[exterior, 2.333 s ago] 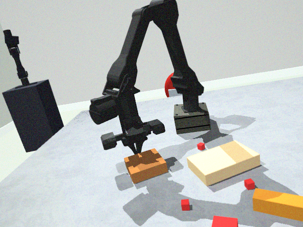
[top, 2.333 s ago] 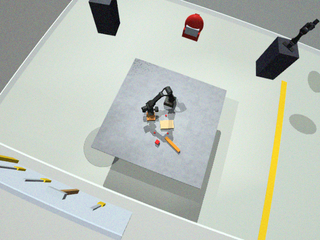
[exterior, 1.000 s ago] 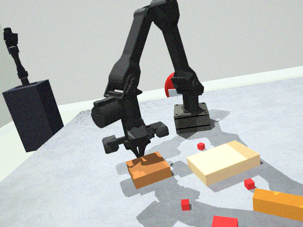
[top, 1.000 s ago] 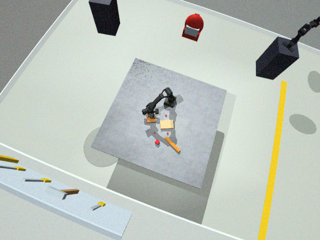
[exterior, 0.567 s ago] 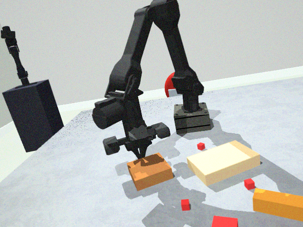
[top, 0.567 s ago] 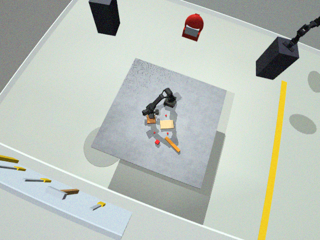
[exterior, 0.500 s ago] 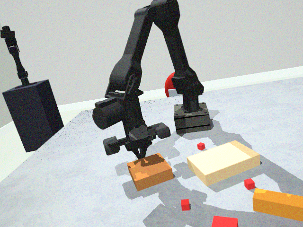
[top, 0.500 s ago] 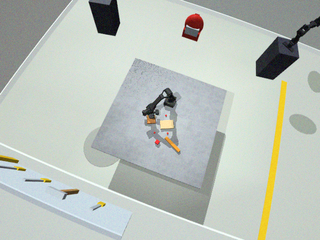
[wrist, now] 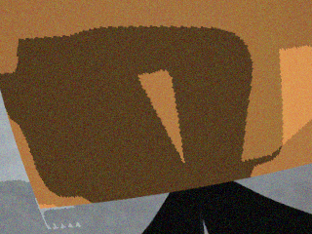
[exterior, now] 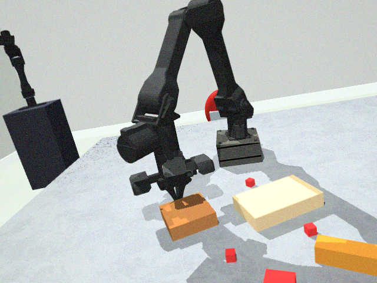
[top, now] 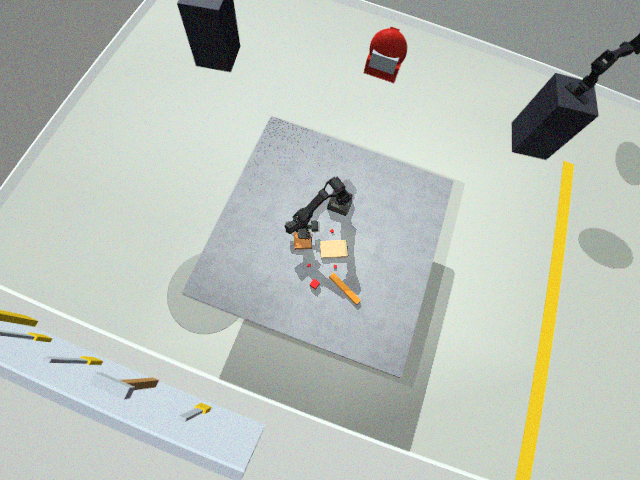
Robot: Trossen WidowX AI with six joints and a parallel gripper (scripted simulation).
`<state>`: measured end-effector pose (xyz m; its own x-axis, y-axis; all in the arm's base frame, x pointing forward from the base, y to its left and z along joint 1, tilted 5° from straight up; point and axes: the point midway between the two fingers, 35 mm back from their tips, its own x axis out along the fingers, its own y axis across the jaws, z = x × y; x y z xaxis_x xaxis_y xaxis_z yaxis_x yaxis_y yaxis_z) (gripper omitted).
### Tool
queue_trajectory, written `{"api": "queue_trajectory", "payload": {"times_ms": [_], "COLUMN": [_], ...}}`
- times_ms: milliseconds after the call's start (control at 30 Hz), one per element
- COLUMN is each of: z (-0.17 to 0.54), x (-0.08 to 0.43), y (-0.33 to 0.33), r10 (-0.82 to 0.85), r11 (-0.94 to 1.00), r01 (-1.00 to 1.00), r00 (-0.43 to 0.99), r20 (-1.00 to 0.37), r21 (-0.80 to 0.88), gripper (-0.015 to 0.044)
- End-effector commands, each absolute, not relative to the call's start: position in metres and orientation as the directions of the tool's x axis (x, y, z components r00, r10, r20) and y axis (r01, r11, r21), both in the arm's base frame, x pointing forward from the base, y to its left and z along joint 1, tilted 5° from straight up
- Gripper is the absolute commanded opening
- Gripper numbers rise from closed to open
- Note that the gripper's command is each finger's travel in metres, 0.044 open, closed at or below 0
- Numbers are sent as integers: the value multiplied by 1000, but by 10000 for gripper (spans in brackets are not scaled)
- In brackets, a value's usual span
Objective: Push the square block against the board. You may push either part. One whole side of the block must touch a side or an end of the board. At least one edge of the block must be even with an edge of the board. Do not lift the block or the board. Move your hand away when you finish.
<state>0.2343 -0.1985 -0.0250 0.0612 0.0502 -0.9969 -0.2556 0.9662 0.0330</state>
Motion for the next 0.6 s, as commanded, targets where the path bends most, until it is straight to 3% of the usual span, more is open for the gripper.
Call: {"api": "queue_trajectory", "payload": {"times_ms": [0,567], "z": [-26,-28], "x": [237,212], "y": [-196,-205], "r10": [57,56], "r11": [966,966], "r01": [-255,-255], "r00": [62,60], "r20": [-996,-997], "r21": [39,39], "gripper": [0,0]}}
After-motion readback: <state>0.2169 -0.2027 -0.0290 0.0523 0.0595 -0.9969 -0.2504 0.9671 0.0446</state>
